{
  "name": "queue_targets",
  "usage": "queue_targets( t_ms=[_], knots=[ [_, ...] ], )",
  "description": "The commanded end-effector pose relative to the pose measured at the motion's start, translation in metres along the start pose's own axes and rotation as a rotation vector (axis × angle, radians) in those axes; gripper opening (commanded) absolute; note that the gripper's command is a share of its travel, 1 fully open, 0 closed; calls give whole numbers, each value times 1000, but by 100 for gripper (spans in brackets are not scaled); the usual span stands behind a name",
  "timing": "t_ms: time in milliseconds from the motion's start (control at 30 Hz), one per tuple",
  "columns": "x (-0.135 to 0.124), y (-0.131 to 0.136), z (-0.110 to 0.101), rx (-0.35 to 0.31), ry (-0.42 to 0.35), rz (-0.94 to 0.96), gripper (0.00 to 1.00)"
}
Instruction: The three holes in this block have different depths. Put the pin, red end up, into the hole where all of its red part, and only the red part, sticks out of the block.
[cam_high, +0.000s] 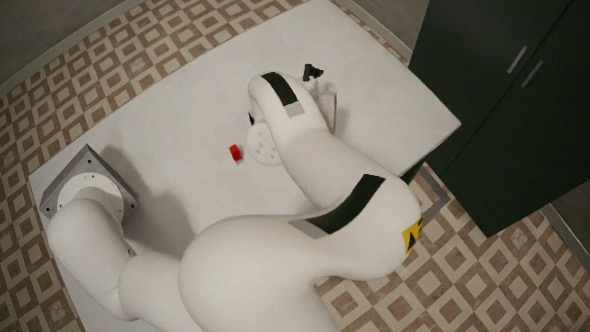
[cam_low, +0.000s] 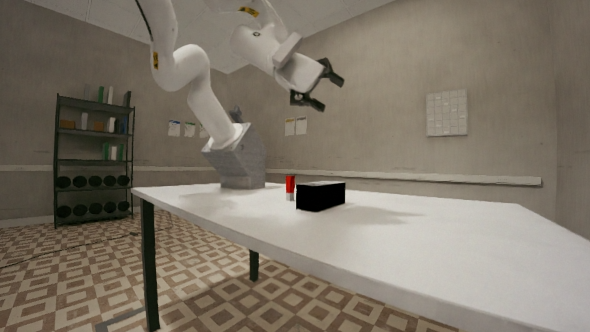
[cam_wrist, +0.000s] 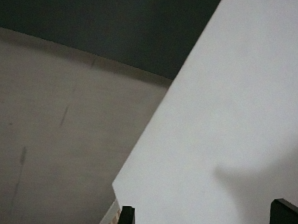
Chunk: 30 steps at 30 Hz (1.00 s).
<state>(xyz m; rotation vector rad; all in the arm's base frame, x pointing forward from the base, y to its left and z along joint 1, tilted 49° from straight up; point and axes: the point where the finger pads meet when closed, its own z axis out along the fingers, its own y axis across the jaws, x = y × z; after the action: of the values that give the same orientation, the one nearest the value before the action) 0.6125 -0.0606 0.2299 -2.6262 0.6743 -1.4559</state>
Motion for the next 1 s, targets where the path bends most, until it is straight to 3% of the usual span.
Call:
queue_targets(
  t_ms=[0, 200, 233, 767, 800, 967],
  knots=[
    [0, -1, 1, -1, -6, -1, 100],
    [0, -1, 1, -1, -6, -1, 100],
    [-12, -17, 17, -11, -183, -70, 100],
    [-12, -17, 17, -11, -183, -70, 100],
    [-22, -30, 24, -18, -357, -148, 100],
    [-22, -30, 24, -18, -357, -148, 100]
  ],
)
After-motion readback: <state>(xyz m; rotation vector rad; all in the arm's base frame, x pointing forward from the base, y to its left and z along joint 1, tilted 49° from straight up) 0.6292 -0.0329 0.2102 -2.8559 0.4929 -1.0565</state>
